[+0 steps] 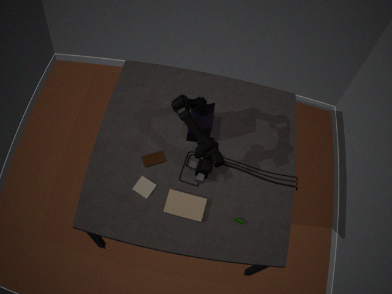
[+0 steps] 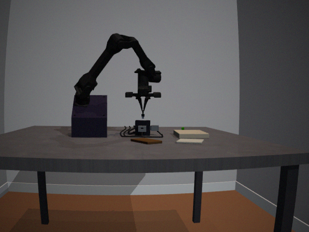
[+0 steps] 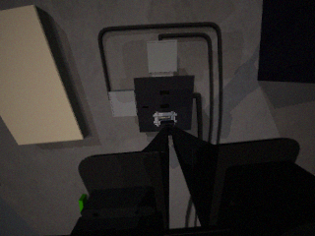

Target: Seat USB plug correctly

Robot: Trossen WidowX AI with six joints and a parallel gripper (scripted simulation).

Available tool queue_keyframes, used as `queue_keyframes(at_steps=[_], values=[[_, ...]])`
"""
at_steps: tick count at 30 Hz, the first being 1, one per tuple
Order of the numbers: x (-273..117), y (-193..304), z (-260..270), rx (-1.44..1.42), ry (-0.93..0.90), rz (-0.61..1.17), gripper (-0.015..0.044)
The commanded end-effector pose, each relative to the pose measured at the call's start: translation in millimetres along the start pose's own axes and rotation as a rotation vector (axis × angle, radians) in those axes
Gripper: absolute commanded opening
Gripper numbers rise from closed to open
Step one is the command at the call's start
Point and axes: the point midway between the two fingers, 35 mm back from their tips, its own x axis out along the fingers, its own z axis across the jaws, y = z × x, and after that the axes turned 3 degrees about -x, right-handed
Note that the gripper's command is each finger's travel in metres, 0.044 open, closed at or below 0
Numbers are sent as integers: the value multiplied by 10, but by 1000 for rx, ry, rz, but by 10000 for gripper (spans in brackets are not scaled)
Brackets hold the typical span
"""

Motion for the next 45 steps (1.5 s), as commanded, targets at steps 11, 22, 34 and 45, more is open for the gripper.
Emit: queue_keyframes(at_steps=[11,22,34,45], values=[[-92,2,-2,6,3,3,0],[-116,1,0,-57,1,1,0],[-113,1,1,-377,0,1,0],[-114,1,1,-665,0,1,0]])
